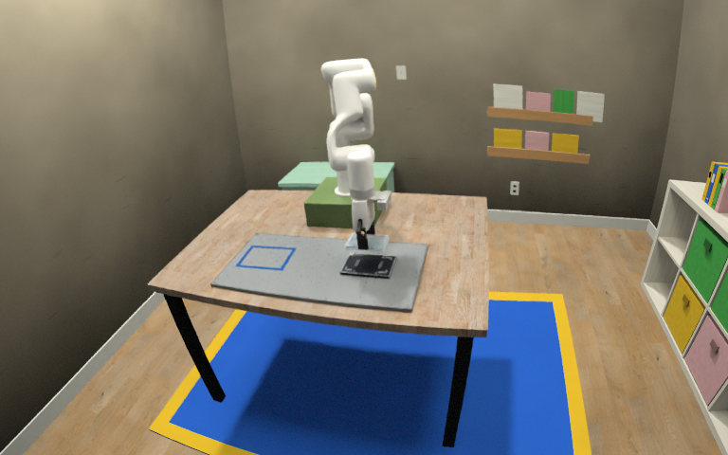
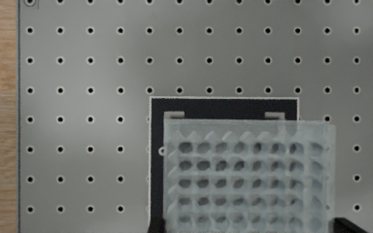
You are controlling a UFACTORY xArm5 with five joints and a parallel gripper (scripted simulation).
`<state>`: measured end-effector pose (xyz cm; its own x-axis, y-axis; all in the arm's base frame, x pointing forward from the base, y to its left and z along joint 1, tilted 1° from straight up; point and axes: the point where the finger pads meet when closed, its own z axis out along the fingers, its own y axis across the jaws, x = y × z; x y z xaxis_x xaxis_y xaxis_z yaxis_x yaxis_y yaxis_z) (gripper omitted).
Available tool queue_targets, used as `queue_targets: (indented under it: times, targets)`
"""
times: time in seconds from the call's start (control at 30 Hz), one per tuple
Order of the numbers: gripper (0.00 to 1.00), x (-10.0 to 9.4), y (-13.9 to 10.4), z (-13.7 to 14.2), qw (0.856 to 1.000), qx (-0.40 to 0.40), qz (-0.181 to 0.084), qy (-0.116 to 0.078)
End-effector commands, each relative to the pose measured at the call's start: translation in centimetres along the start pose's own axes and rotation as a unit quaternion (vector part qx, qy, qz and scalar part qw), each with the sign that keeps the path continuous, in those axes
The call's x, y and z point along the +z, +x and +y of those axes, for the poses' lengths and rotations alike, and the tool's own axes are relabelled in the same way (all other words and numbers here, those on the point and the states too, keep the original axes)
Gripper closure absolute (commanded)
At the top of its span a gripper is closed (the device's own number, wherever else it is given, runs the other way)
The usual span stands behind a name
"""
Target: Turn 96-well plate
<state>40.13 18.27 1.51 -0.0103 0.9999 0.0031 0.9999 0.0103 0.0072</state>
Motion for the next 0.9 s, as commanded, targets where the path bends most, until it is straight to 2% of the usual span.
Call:
queue_targets:
  times: [0.0, 0.87]
  targets:
    - [1.0, 0.5, 0.1, 0.1, 1.0, 0.0, -0.002, -0.003]
    - [1.0, 4.5, 0.0, 0.2, 1.0, 0.0, -0.002, -0.003]
